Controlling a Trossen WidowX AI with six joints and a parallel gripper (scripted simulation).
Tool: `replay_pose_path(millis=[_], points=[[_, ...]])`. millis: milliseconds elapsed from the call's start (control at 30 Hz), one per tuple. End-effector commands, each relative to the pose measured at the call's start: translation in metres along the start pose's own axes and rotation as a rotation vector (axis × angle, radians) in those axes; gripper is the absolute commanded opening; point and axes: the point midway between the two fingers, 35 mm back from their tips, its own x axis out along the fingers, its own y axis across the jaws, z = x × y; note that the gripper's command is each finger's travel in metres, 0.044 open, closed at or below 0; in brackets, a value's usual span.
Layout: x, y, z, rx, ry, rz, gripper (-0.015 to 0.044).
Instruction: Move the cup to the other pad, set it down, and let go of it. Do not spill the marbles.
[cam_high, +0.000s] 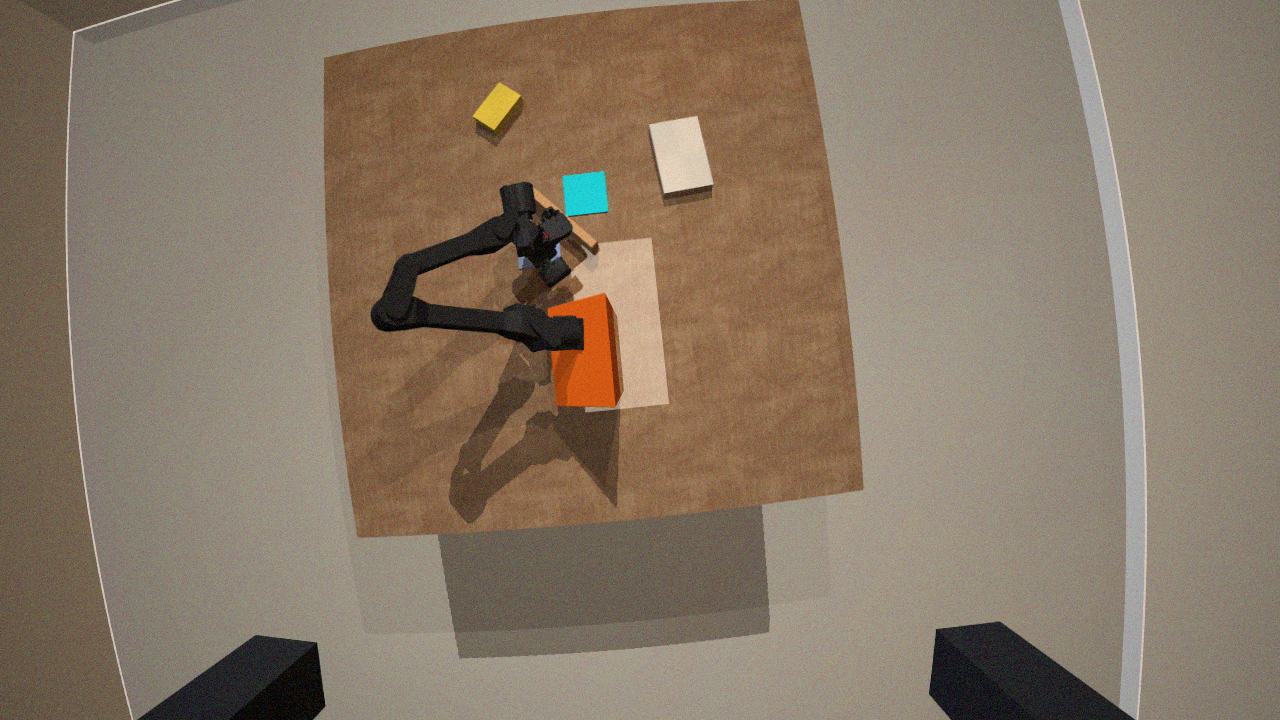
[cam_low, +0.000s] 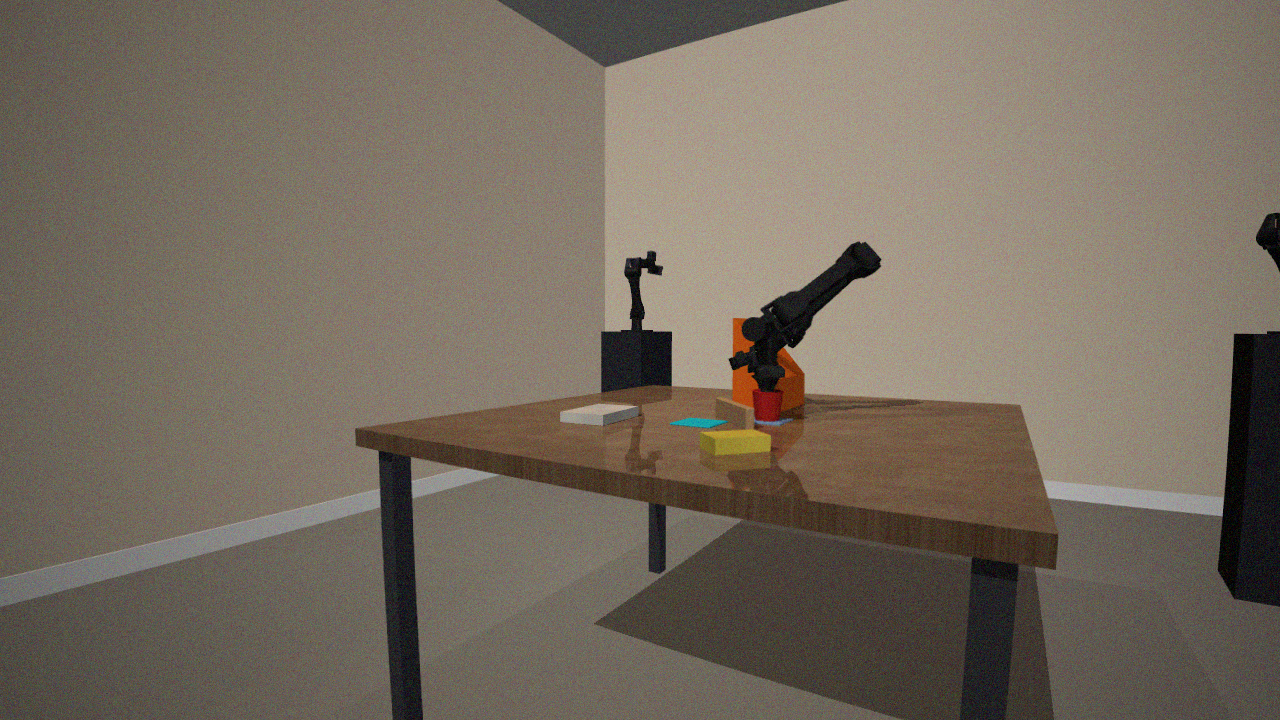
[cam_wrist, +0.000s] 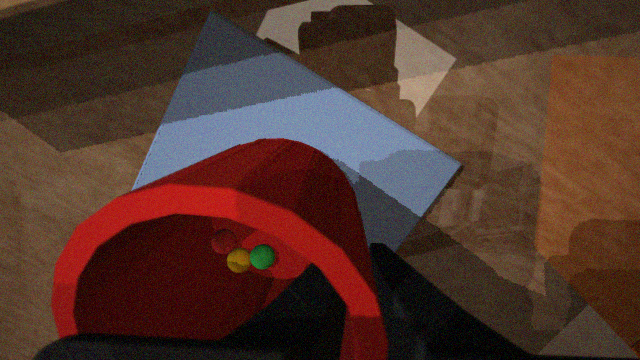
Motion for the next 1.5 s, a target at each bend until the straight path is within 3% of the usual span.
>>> replay_pose_path(millis=[0, 933, 1467], points=[[-0.004, 0.001, 0.001, -0.004, -0.003, -0.001, 0.0000], [-0.071, -0.001, 0.008, 0.004, 0.003, -0.007, 0.0000], [-0.070, -0.002, 0.008, 0.012, 0.008, -0.005, 0.0000]])
